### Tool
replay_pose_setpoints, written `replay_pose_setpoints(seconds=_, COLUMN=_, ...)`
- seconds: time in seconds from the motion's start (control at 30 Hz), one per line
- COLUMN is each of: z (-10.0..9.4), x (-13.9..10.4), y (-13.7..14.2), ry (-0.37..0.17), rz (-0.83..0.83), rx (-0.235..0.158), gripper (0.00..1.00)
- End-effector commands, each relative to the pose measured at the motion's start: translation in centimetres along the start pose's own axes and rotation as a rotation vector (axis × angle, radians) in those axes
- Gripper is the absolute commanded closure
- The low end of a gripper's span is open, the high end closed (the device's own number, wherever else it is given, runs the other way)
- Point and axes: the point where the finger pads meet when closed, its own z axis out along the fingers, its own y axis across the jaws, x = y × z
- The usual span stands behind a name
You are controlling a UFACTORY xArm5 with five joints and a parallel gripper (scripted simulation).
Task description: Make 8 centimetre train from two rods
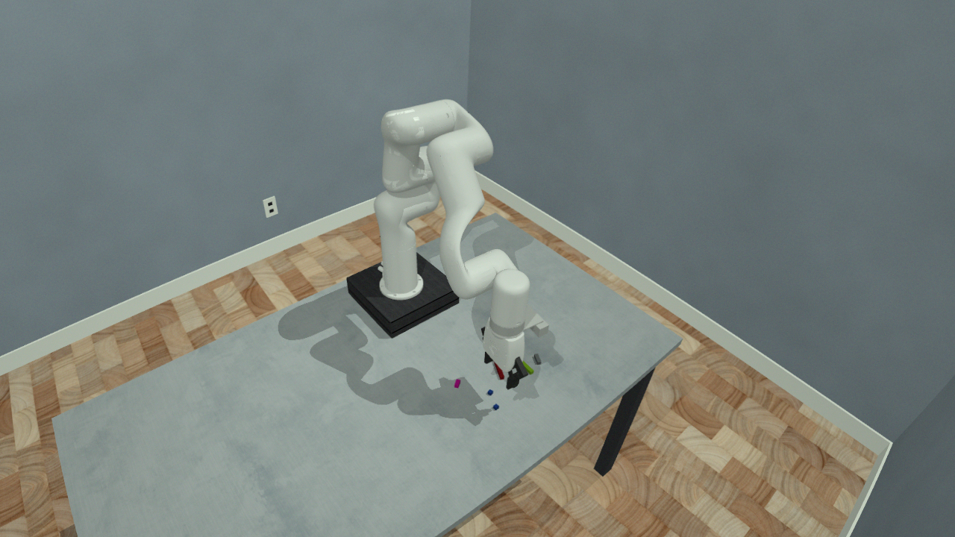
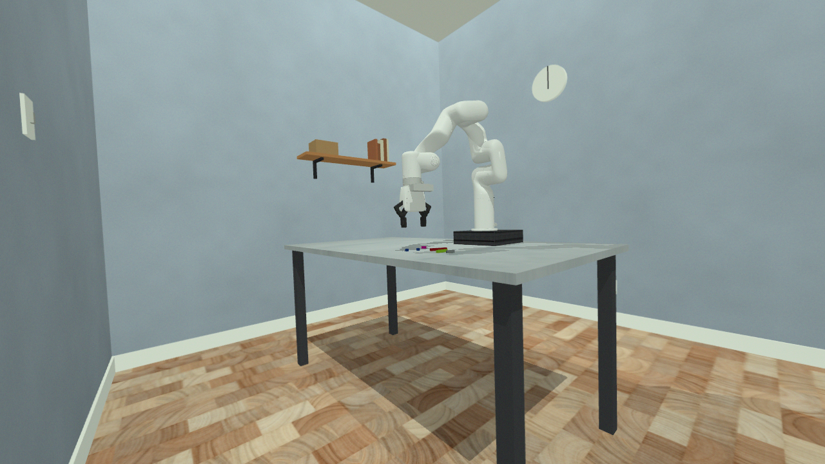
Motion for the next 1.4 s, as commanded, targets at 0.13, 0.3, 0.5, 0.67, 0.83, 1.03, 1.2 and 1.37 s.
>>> replay_pose_setpoints(seconds=0.13, z=0.0, x=0.5, y=-0.4, ry=0.000, rz=-0.300, rx=-0.005, gripper=0.00)
replay_pose_setpoints(seconds=0.3, z=0.1, x=0.7, y=-0.6, ry=-0.001, rz=-0.447, rx=-0.005, gripper=0.00)
replay_pose_setpoints(seconds=0.5, z=0.1, x=1.0, y=-0.9, ry=-0.001, rz=-0.644, rx=-0.005, gripper=0.00)
replay_pose_setpoints(seconds=0.67, z=0.2, x=1.2, y=-1.2, ry=-0.002, rz=-0.810, rx=-0.005, gripper=0.00)
replay_pose_setpoints(seconds=0.83, z=0.3, x=1.3, y=-1.4, ry=-0.002, rz=-0.910, rx=-0.005, gripper=0.00)
replay_pose_setpoints(seconds=1.03, z=0.4, x=1.7, y=-1.8, ry=-0.003, rz=-1.154, rx=-0.004, gripper=0.00)
replay_pose_setpoints(seconds=1.2, z=0.4, x=1.9, y=-2.1, ry=-0.004, rz=-1.321, rx=-0.004, gripper=0.00)
replay_pose_setpoints(seconds=1.37, z=0.5, x=2.1, y=-2.4, ry=-0.004, rz=-1.454, rx=-0.004, gripper=0.00)
